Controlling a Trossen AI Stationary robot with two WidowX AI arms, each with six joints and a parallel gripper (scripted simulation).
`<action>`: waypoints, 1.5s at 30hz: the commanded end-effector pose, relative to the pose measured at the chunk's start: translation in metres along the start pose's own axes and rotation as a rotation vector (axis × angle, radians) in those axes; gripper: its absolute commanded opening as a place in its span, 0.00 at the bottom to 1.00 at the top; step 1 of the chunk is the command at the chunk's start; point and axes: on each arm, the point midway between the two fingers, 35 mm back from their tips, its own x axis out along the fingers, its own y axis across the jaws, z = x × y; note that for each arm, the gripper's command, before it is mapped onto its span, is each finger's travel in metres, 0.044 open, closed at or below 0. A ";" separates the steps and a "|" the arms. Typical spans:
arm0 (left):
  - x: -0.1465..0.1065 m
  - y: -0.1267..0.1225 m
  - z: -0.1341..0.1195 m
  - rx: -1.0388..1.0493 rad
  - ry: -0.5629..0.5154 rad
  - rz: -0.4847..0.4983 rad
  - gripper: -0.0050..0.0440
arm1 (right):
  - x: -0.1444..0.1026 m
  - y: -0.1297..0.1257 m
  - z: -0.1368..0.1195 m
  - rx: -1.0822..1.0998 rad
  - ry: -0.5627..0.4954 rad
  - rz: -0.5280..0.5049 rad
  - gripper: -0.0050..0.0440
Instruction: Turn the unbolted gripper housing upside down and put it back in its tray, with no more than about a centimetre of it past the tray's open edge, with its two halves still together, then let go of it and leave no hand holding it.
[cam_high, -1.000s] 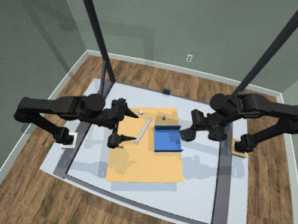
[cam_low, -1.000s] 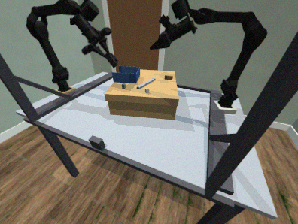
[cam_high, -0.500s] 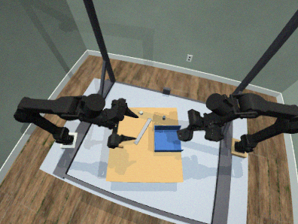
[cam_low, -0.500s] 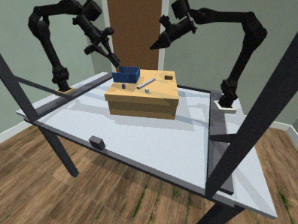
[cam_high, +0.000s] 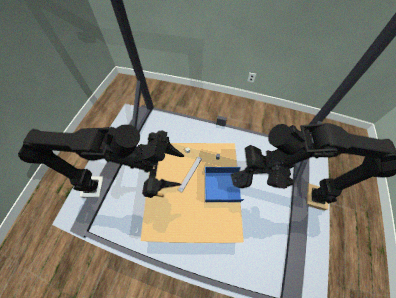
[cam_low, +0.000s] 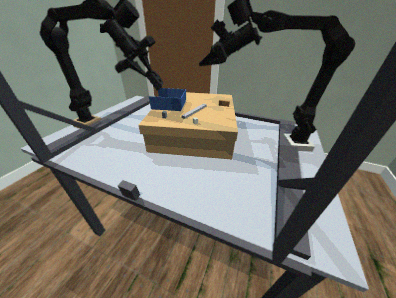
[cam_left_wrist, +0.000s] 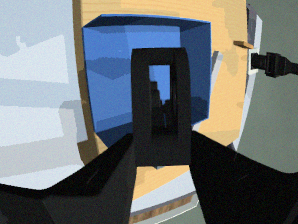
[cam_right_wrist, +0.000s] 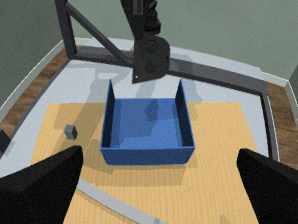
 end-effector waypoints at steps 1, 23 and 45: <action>-0.003 -0.008 0.000 0.000 0.005 -0.020 0.33 | -0.010 0.000 0.010 -0.005 -0.031 -0.002 0.99; 0.007 -0.025 0.000 0.000 0.005 -0.021 0.33 | -0.010 0.000 0.010 -0.005 -0.031 -0.002 0.99; 0.014 -0.035 0.000 0.000 0.005 -0.035 0.33 | -0.010 0.000 0.010 -0.005 -0.031 -0.002 0.99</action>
